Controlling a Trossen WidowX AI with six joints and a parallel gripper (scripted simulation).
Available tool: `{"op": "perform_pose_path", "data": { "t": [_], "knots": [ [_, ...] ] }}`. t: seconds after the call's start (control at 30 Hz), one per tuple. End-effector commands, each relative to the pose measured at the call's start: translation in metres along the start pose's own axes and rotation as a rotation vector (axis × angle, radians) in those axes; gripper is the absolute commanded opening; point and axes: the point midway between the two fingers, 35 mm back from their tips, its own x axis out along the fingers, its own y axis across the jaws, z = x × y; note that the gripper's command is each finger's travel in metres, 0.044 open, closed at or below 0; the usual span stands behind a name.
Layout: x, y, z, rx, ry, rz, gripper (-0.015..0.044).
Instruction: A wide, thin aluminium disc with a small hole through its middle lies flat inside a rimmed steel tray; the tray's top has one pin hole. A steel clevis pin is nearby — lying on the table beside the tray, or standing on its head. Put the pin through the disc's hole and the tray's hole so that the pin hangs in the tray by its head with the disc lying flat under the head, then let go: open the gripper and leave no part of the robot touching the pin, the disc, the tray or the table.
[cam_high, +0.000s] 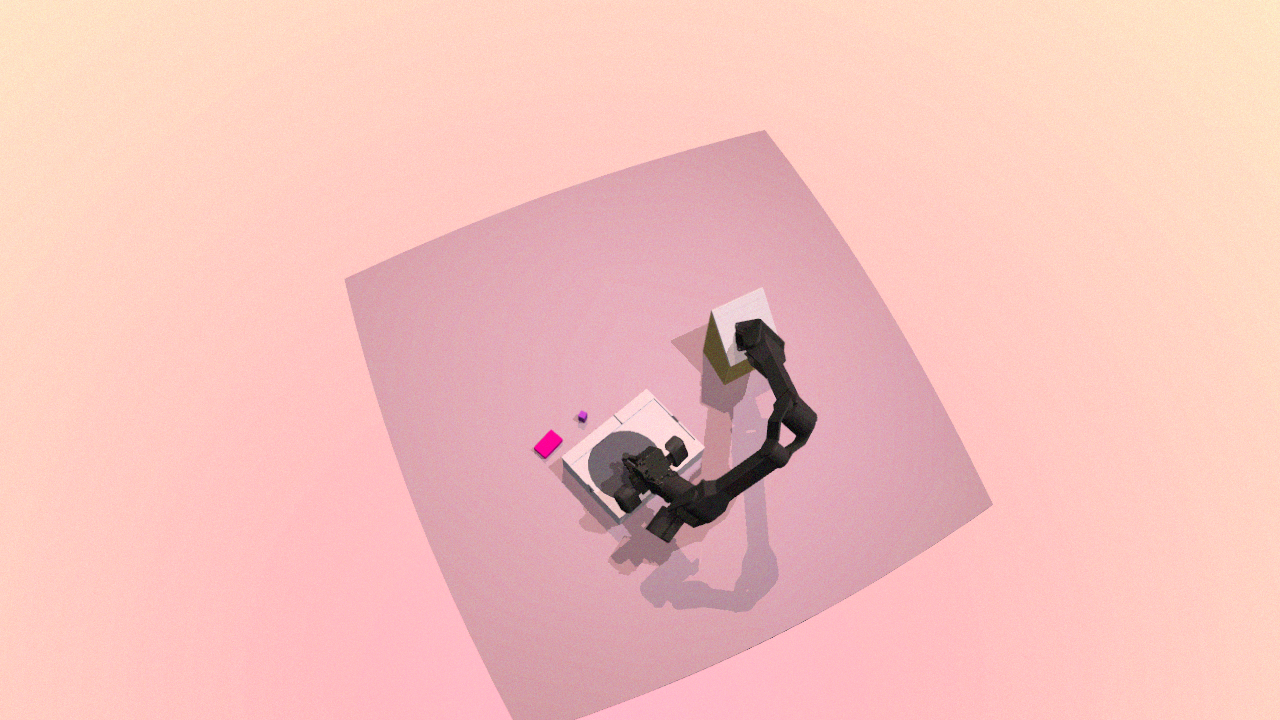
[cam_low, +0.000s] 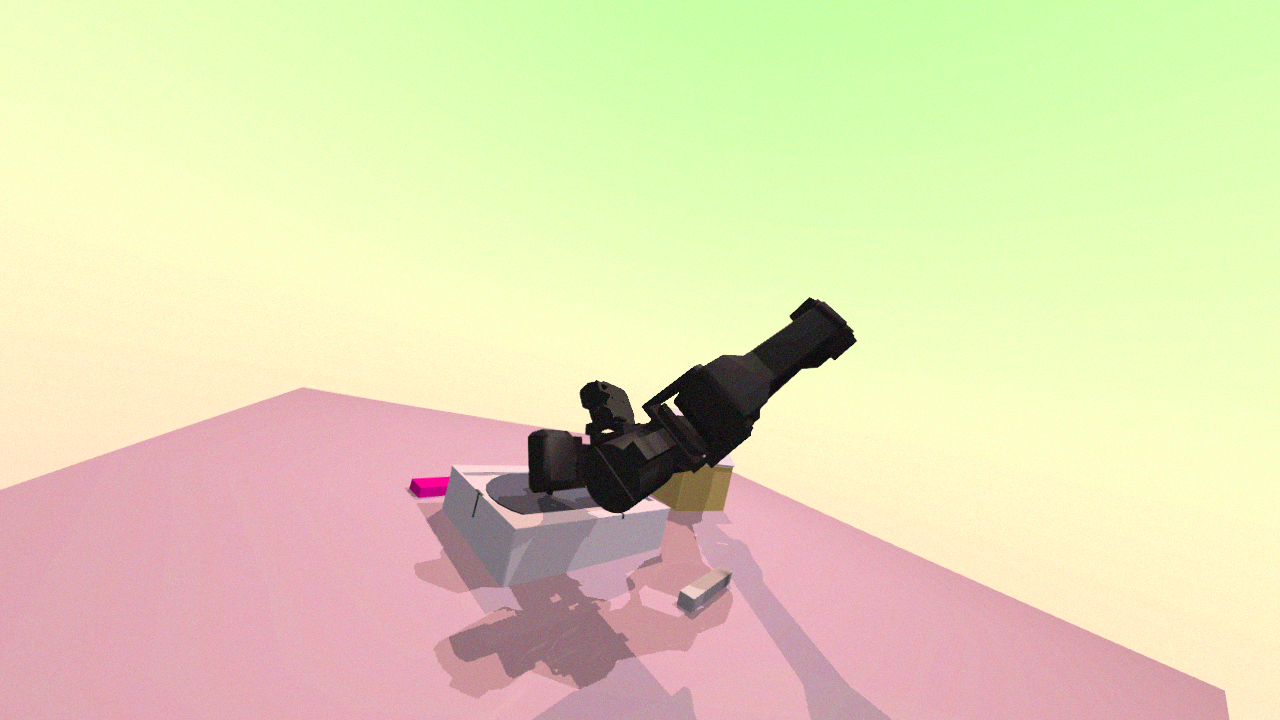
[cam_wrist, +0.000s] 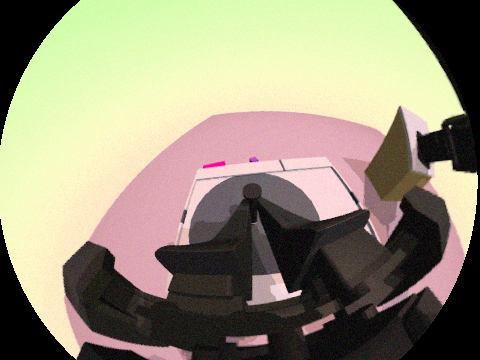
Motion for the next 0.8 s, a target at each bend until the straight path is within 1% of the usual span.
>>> {"op": "perform_pose_path", "data": {
  "t": [0.0,0.77],
  "knots": [
    [-0.0002,0.0008,-0.0005,-0.014,0.003,-0.006,0.0000],
    [-0.0012,-0.0021,-0.0026,-0.004,-0.016,-0.002,0.0000]
  ]
}}
